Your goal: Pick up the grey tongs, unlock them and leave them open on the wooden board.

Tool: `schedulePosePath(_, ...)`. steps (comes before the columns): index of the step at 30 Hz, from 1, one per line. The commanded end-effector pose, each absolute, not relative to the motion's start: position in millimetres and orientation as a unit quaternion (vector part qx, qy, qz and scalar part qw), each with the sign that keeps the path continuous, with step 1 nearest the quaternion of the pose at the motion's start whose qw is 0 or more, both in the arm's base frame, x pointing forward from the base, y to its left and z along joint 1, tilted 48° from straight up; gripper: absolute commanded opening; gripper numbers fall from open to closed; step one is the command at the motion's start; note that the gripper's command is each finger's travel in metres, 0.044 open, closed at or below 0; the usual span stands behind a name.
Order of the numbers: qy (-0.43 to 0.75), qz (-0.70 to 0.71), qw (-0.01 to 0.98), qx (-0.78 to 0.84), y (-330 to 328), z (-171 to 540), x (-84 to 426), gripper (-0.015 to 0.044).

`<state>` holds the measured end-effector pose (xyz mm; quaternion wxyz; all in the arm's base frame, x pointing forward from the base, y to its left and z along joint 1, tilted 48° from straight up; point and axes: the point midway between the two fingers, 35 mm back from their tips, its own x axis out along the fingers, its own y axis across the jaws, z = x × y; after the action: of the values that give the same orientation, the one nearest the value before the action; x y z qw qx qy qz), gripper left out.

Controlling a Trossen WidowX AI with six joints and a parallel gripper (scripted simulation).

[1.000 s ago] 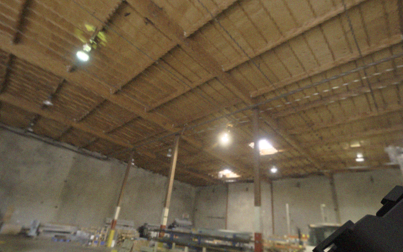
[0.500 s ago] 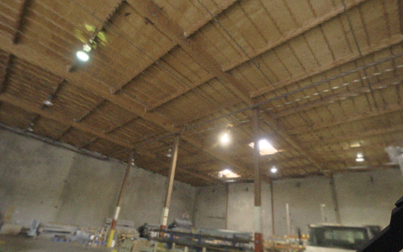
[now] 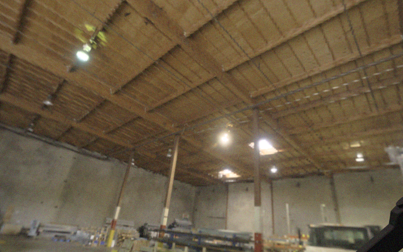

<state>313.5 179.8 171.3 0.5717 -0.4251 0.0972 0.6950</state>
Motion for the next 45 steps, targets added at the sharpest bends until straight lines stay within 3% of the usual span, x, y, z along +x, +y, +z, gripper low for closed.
schedulePosePath(1, 0.079, 0.695, 0.561, -0.443, 189.3, 191.0, 295.9, -0.0150)
schedulePosePath(20, -0.037, 0.698, 0.508, -0.503, 219.2, 268.9, 200.1, -0.0150)
schedulePosePath(45, -0.036, 0.715, 0.429, -0.550, 258.4, 262.8, 140.8, -0.0150)
